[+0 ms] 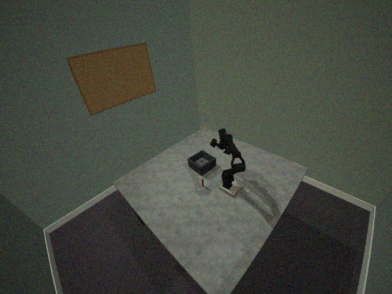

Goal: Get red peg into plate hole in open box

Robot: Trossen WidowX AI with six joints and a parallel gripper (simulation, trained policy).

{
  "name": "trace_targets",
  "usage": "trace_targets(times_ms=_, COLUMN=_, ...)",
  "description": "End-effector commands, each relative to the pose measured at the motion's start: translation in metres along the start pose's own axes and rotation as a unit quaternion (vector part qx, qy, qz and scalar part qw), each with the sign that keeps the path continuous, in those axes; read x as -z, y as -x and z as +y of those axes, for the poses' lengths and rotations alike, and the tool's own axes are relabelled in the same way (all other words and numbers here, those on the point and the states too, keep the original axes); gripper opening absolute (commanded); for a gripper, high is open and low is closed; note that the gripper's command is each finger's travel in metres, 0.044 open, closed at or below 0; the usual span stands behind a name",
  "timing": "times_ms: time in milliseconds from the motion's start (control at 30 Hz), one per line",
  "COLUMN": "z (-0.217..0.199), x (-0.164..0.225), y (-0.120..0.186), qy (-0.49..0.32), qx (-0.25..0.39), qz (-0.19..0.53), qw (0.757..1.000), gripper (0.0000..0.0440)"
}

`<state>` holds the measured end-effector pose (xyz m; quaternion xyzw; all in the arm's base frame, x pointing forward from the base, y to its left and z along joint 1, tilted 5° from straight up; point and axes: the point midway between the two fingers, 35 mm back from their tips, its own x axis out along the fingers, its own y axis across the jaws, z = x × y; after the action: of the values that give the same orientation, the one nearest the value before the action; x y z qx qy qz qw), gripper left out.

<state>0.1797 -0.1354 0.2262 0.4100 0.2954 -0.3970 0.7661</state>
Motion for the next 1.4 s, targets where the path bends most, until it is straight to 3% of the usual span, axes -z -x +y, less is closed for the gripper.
trace_targets(times_ms=0, z=0.013, x=0.019, y=-0.006, qy=0.025, qx=0.016, qz=0.047, qw=0.998, gripper=0.044)
trace_targets(times_ms=700, z=0.058, x=0.138, y=-0.004, qy=0.152, qx=0.103, qz=0.217, qw=0.959, gripper=0.044)
trace_targets(times_ms=1367, z=0.045, x=0.246, y=0.008, qy=0.232, qx=0.196, qz=0.266, qw=0.915, gripper=0.044)
